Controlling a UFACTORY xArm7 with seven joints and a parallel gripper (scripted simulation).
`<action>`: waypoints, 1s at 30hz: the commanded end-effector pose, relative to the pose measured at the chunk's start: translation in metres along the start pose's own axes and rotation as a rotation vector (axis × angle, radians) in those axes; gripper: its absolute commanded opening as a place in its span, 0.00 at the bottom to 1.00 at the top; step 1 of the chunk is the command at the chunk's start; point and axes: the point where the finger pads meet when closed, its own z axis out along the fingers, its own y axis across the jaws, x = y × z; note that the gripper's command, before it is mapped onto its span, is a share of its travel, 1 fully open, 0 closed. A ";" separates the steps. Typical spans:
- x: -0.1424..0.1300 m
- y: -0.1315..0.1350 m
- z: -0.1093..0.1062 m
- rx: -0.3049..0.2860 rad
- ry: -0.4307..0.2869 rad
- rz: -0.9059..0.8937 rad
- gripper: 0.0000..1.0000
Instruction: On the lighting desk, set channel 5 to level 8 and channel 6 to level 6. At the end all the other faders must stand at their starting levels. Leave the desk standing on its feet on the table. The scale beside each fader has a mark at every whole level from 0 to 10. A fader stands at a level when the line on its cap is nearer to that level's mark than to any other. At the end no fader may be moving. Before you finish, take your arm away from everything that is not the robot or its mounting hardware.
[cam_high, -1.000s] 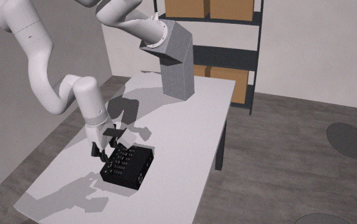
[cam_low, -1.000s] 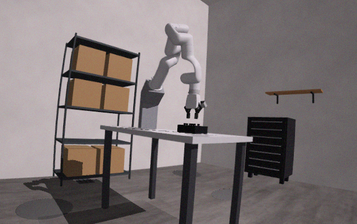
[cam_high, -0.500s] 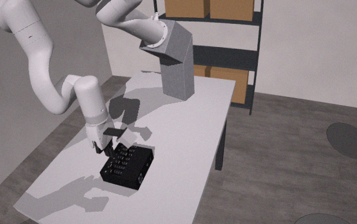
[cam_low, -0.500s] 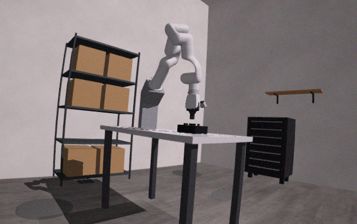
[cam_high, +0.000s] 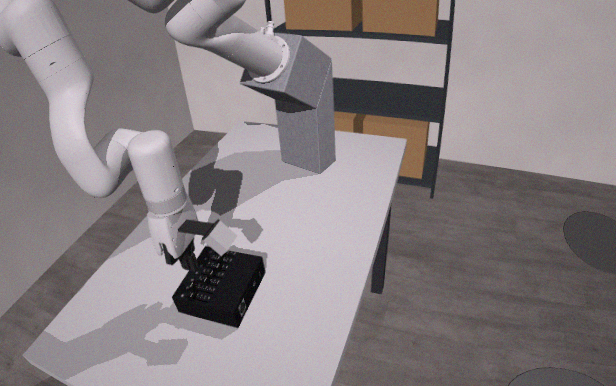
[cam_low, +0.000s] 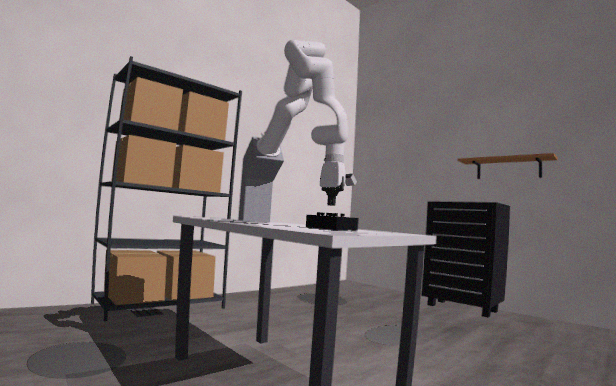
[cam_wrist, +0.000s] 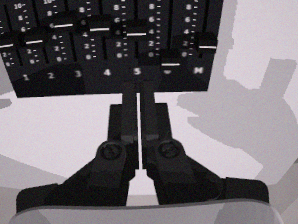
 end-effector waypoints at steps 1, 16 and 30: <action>0.000 0.001 0.000 -0.001 0.001 0.000 0.00; 0.000 0.001 0.002 -0.002 0.001 0.000 0.00; 0.000 0.000 0.009 -0.002 0.001 0.000 0.00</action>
